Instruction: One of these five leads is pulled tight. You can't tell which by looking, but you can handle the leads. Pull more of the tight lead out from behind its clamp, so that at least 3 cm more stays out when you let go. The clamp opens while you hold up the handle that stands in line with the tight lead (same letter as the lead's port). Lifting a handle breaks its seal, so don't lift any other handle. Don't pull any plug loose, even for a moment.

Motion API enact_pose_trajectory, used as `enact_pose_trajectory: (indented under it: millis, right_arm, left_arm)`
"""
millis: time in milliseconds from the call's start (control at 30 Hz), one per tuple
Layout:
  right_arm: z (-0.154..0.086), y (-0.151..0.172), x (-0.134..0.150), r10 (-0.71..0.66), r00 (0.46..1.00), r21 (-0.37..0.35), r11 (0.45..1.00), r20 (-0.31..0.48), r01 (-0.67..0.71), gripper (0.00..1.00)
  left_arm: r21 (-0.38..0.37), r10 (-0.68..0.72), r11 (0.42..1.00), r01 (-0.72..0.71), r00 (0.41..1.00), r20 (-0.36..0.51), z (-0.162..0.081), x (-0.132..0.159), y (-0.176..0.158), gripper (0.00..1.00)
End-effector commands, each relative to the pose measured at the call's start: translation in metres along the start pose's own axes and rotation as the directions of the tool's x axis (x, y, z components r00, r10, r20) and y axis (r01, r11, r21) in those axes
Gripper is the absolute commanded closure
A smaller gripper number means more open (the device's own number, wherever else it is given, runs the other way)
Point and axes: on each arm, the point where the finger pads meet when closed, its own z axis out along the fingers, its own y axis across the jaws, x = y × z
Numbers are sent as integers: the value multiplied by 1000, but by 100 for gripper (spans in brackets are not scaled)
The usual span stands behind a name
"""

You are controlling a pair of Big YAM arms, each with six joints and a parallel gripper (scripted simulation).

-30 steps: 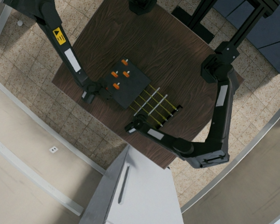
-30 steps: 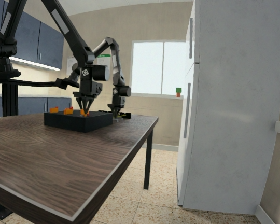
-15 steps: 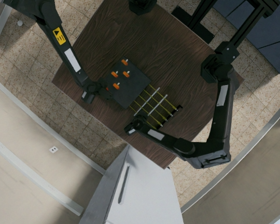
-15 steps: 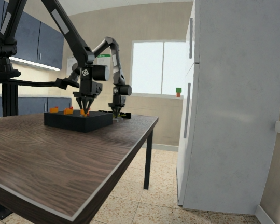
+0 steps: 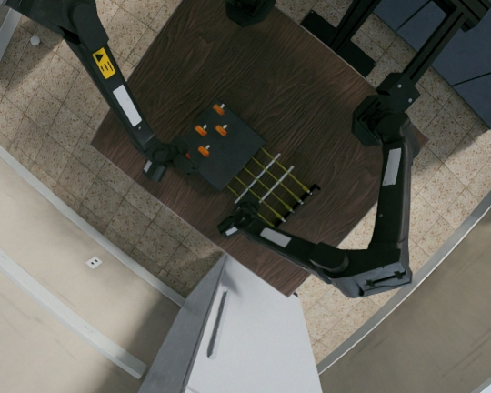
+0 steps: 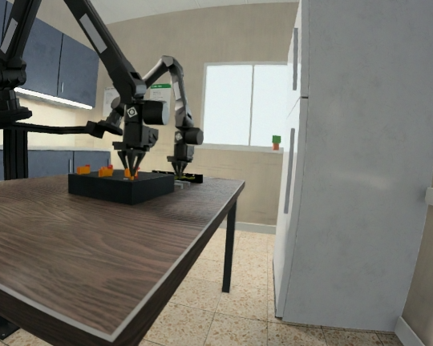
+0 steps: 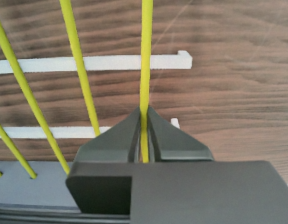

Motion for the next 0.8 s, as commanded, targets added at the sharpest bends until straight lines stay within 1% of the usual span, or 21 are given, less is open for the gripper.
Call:
enact_pose_trajectory:
  millis: [0,200,233,300,333,567,600,767]
  right_arm:
    - [-70,-8,0,-2,1000,24,1000,10,2,95]
    - [-70,-8,0,-2,1000,24,1000,10,2,95]
    - [-70,-8,0,-2,1000,24,1000,10,2,95]
    - [-70,-8,0,-2,1000,24,1000,10,2,95]
    - [-70,-8,0,-2,1000,24,1000,10,2,95]
    - [-70,-8,0,-2,1000,24,1000,10,2,95]
    - [-70,-8,0,-2,1000,24,1000,10,2,95]
    - [-70,-8,0,-2,1000,24,1000,10,2,95]
  left_arm:
    - [19,4,1000,-4,1000,-6,-14,9,-6,100]
    - [19,5,1000,-5,1000,-6,-14,9,-7,100]
    - [10,0,1000,0,1000,-3,-6,2,-4,100]
    - [10,0,1000,0,1000,-3,-6,2,-4,100]
    - [20,-10,1000,10,1000,-3,-16,-1,-9,100]
    - [22,-18,1000,18,1000,1,-16,-6,-11,100]
    - [20,-23,1000,23,1000,6,-15,-13,-11,100]
    - [21,-29,999,28,1000,11,-17,-19,-12,100]
